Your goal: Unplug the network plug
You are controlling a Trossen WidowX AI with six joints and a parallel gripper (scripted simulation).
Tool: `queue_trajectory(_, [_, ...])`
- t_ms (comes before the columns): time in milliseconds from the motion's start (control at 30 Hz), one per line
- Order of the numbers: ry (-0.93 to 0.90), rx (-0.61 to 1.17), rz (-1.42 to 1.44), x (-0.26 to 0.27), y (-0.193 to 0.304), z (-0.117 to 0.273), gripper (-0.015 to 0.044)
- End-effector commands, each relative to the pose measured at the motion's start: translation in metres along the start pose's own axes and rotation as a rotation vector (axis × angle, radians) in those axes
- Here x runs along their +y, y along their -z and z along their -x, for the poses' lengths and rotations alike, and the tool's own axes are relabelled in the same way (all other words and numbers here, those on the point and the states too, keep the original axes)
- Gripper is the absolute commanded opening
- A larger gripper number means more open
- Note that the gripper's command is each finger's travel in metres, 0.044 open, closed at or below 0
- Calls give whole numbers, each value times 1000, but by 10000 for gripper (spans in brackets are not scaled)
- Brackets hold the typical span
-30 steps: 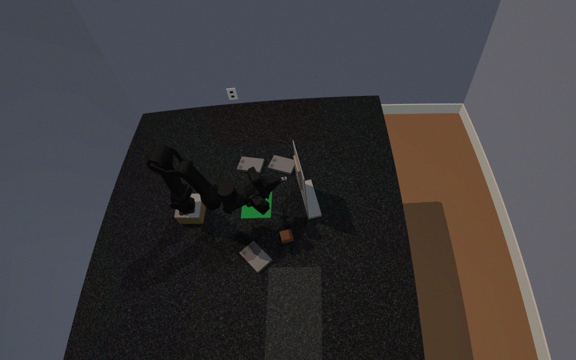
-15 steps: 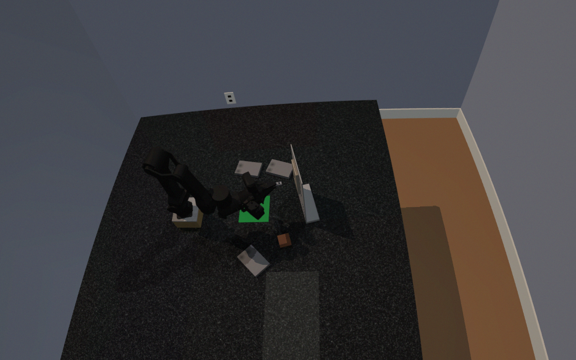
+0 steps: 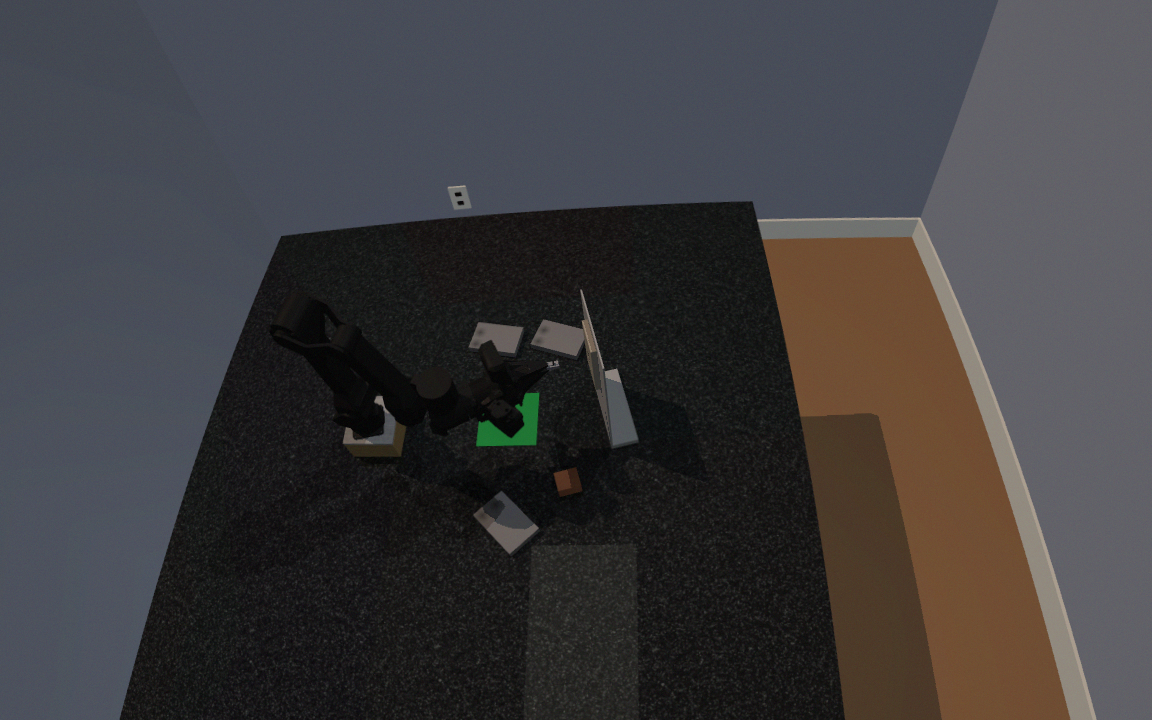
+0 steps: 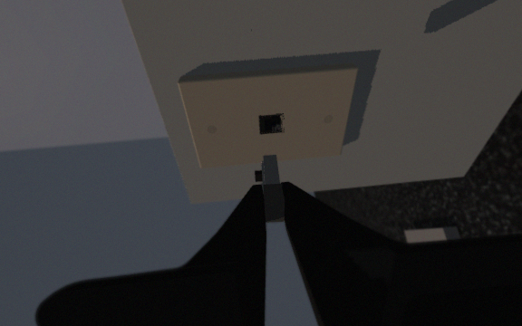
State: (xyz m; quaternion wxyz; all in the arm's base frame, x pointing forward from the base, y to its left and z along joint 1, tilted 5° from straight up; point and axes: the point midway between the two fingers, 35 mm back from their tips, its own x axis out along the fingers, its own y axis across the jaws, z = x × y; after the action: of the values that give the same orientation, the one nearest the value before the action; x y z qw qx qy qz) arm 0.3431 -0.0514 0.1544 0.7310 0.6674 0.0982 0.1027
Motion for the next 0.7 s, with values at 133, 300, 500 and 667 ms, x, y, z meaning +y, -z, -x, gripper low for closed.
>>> queue_trajectory(133, [-2,1,1,14,2,3,0])
queue_trajectory(300, [-2,2,1,23,3,6,0])
queue_trajectory(500, [-3,3,1,33,6,10,0])
queue_trajectory(667, [-3,3,1,41,9,14,0])
